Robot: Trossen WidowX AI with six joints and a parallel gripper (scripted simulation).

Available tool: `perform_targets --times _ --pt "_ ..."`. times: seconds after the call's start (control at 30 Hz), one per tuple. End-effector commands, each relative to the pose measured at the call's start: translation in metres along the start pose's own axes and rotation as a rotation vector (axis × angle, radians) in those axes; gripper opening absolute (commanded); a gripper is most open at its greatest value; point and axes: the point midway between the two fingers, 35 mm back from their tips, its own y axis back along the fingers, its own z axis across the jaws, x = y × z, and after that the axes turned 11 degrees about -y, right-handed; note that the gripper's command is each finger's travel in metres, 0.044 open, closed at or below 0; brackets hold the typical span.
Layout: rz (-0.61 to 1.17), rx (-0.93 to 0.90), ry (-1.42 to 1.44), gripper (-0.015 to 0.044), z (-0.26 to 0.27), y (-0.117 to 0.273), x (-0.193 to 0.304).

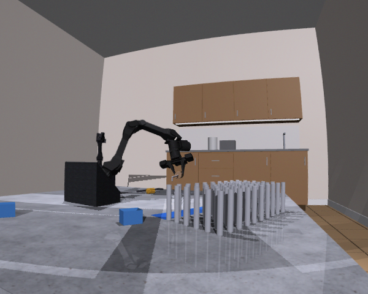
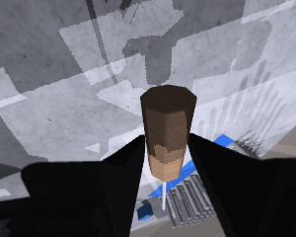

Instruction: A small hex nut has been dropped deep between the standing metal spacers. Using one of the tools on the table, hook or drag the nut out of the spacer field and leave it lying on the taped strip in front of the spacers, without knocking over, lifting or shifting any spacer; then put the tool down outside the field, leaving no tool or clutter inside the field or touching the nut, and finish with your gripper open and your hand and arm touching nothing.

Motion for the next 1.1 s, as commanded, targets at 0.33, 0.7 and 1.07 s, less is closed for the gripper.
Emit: perform_targets --times 0.33,0.7,1.07 --pt "0.007 0.001 -0.002 0.0000 0.005 -0.014 -0.003" --pt "0.007 0.000 -0.002 0.0000 0.008 -0.023 -0.005" --pt "0.006 0.000 -0.002 0.0000 0.012 -0.032 -0.008"
